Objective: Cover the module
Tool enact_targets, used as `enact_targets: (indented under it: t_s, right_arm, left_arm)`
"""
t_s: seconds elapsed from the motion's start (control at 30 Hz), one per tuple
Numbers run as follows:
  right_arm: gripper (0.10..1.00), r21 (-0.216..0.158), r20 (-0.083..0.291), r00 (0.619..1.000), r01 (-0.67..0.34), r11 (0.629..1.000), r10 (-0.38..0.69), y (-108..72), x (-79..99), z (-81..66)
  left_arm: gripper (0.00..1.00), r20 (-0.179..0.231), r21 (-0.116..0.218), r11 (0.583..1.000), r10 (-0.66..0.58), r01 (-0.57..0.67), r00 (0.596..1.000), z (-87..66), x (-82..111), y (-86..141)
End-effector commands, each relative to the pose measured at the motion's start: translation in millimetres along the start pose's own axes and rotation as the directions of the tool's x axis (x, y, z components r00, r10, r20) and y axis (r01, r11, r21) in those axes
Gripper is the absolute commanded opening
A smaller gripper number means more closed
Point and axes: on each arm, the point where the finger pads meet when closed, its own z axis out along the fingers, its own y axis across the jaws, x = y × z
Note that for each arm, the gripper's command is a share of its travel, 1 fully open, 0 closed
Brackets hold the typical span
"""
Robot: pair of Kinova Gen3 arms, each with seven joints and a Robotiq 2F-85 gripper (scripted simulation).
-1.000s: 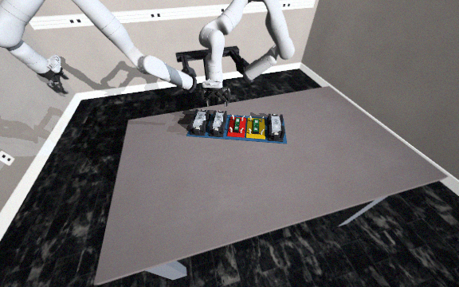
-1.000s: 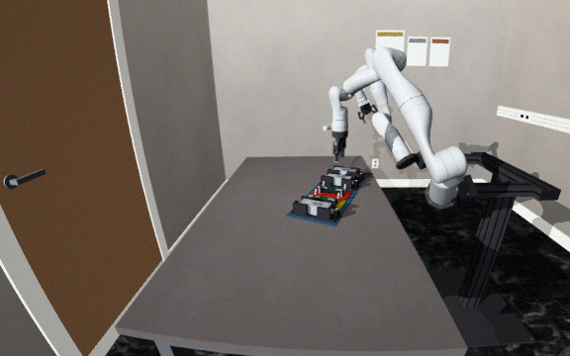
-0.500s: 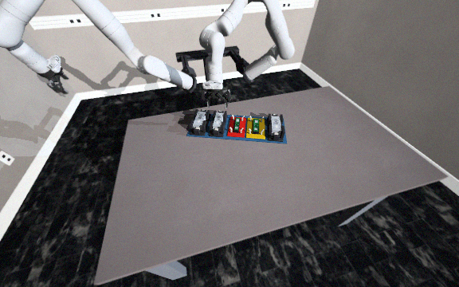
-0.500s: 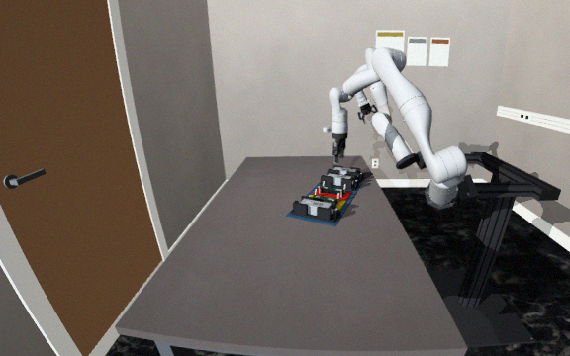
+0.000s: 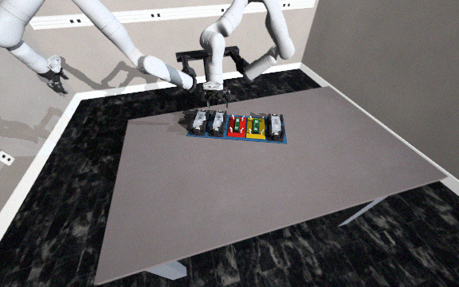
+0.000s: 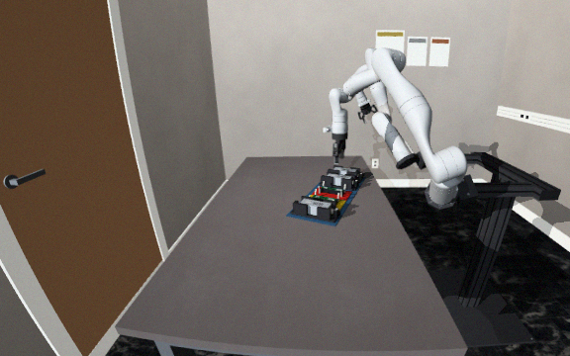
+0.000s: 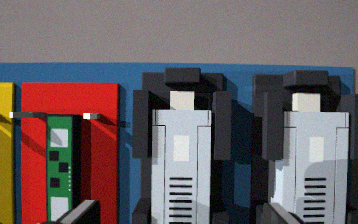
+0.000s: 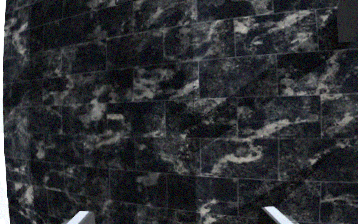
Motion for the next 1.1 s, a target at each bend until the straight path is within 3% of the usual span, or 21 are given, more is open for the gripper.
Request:
enact_targets:
  t_s: [0.0, 0.73, 1.07]
  right_arm:
    - [0.999, 0.0, 0.001, 1.0, -0.001, 1.0, 0.001, -0.4, -0.3, -0.4]
    - [0.999, 0.0, 0.001, 1.0, -0.001, 1.0, 0.001, -0.4, -0.3, -0.4]
    - [0.999, 0.0, 0.001, 1.0, -0.001, 1.0, 0.001, -0.4, -0.3, -0.4]
  left_arm:
    - [0.999, -0.001, 0.004, 1.0, 0.004, -0.004, 1.0, 2.8, 0.1, -2]
    - [0.999, -0.001, -0.001, 1.0, 0.0, 0.0, 1.0, -0.1, 0.0, 0]
    - [0.999, -0.001, 0.004, 1.0, 0.004, -0.004, 1.0, 2.3, -0.8, 60]
